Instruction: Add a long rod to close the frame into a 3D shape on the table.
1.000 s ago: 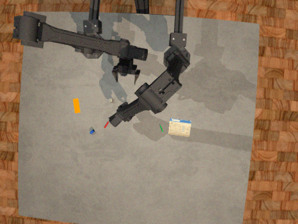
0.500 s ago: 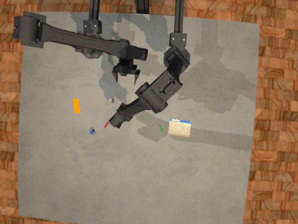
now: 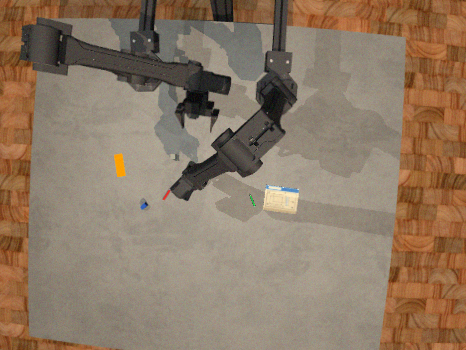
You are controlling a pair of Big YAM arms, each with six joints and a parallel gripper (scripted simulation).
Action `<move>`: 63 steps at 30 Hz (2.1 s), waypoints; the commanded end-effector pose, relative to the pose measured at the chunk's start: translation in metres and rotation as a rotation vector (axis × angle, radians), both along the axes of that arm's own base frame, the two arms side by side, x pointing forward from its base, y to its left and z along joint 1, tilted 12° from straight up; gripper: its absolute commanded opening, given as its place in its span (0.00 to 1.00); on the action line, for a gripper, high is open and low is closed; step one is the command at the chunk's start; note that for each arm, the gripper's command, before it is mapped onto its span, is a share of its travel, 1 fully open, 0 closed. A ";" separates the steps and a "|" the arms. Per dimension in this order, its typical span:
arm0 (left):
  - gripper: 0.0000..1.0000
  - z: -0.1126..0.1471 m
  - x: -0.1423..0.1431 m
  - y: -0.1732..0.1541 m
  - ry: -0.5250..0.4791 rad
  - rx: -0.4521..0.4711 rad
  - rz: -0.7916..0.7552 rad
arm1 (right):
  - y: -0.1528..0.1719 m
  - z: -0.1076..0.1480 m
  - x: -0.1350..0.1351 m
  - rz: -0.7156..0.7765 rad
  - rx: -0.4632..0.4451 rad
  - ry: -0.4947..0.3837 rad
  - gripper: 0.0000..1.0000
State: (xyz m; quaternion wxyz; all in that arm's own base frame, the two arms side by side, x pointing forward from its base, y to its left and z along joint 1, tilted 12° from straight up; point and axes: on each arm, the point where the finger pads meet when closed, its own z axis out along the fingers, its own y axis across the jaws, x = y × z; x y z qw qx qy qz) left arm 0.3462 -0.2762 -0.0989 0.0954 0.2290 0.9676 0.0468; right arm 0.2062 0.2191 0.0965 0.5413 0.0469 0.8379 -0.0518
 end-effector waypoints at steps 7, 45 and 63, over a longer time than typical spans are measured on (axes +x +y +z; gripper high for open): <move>0.00 0.011 -0.001 -0.009 -0.050 -0.026 -0.047 | 0.008 0.006 0.002 -0.003 0.024 -0.006 1.00; 0.00 -0.003 0.000 0.006 -0.551 -0.201 -0.351 | 0.008 0.006 0.002 -0.003 0.024 -0.006 1.00; 0.00 -0.002 -0.001 0.007 -0.758 -0.277 -0.483 | 0.008 0.006 0.002 -0.003 0.024 -0.006 1.00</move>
